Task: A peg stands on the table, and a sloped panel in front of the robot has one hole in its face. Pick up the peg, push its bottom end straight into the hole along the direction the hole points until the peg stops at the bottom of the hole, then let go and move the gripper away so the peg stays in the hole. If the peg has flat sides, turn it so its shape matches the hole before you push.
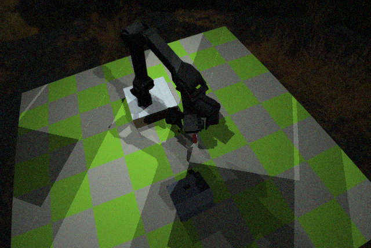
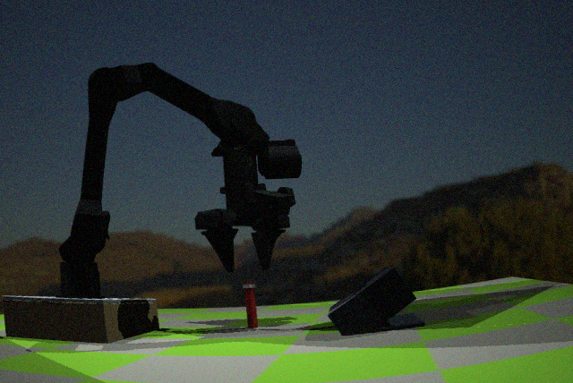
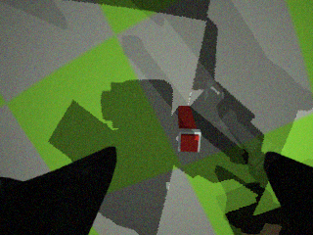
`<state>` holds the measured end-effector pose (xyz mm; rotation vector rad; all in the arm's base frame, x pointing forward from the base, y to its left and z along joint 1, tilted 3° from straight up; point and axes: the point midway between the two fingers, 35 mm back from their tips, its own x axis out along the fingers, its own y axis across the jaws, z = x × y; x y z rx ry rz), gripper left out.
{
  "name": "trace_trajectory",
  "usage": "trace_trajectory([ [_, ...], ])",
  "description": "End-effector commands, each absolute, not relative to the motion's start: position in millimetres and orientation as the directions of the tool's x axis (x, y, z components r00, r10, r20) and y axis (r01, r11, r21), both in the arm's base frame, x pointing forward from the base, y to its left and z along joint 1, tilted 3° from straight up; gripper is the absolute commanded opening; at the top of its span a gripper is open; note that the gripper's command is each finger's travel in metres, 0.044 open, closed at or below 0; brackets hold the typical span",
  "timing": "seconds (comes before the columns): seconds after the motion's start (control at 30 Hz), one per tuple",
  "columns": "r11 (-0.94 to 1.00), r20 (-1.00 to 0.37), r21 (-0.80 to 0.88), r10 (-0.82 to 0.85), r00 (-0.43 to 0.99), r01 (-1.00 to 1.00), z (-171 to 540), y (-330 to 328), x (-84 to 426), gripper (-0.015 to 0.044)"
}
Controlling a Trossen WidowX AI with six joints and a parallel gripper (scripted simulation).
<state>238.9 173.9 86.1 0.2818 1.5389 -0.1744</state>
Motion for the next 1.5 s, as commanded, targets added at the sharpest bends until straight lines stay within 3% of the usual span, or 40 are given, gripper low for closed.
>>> trace_trajectory([
  [0.0, 0.954, -0.998, 0.070, 0.066, 0.023, 0.292, 80, 175, 239, 0.0440],
  [1.3, 0.954, -0.998, 0.070, 0.066, 0.023, 0.292, 24, 177, 239, 0.0440],
  [1.47, 0.955, -0.997, 0.071, 0.066, 0.028, 0.289, 27, 177, 240, 0.0309],
])
